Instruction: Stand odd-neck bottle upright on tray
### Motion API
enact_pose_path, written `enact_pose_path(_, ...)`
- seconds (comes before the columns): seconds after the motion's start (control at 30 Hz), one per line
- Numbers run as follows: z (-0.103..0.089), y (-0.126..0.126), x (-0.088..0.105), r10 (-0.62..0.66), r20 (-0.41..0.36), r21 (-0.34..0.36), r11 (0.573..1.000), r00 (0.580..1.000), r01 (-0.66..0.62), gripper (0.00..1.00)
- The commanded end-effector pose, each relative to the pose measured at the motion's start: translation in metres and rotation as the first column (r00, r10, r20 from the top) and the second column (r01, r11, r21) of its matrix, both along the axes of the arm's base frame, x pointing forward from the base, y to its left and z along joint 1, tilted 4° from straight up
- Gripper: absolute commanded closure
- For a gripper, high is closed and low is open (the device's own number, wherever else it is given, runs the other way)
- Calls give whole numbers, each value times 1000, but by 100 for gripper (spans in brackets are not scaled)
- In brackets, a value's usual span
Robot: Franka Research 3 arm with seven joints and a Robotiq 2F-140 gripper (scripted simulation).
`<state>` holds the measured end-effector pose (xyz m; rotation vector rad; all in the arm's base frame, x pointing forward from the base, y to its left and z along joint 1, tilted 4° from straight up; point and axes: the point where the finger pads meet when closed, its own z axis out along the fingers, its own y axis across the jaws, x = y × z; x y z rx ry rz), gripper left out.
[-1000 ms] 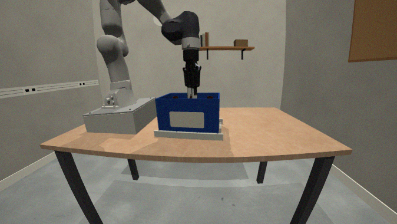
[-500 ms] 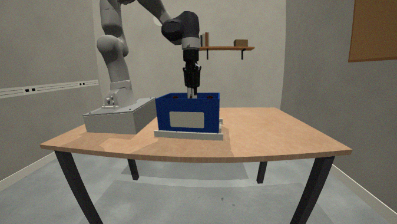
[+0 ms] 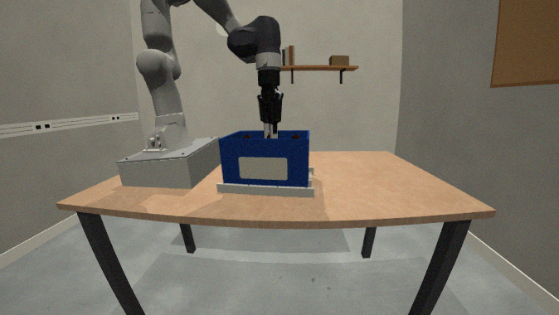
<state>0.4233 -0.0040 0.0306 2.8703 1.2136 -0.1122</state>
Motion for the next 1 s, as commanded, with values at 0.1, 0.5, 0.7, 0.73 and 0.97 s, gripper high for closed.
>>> enact_pose_path(0.1,-1,-1,-1,-2,-1,1,1000,1000,2,90)
enact_pose_path(0.5,-1,-1,-1,-2,-1,1,1000,1000,2,90)
enact_pose_path(0.7,-1,-1,-1,-2,-1,1,1000,1000,2,90)
enact_pose_path(0.73,-1,-1,-1,-2,-1,1,1000,1000,2,90)
enact_pose_path(0.97,-1,-1,-1,-2,-1,1,1000,1000,2,56)
